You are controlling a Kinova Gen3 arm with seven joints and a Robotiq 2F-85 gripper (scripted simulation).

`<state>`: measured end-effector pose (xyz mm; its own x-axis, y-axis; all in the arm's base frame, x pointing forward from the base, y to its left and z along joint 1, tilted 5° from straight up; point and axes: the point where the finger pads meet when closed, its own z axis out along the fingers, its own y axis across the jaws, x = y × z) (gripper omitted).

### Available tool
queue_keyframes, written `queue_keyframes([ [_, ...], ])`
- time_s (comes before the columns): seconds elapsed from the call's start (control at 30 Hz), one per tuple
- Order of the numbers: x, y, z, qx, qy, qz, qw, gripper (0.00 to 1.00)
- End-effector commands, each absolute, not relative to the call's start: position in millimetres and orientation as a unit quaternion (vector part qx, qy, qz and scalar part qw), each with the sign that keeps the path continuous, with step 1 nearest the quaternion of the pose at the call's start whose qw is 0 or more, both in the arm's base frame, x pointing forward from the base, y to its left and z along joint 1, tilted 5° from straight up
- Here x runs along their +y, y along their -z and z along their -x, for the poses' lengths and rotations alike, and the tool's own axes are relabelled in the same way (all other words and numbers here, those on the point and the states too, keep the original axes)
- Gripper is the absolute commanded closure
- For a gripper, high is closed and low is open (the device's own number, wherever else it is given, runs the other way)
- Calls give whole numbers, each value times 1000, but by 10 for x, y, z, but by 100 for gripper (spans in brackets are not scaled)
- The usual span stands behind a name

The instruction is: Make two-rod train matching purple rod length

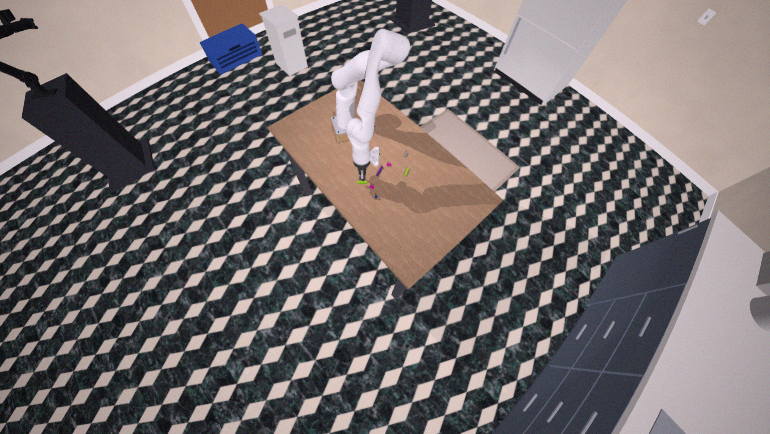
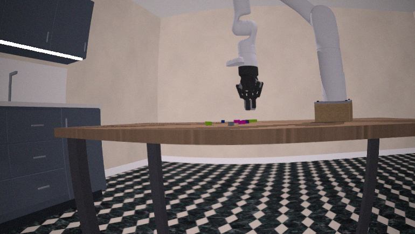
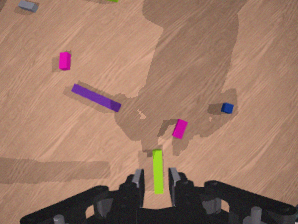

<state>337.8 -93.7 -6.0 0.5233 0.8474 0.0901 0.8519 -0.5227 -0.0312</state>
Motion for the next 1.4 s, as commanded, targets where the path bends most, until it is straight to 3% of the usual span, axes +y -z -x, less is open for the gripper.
queue_keyframes([
  [0.0,-966,134,-3348,-487,29,872,34,76],
  [1.37,-952,318,-3359,-487,30,872,34,76],
])
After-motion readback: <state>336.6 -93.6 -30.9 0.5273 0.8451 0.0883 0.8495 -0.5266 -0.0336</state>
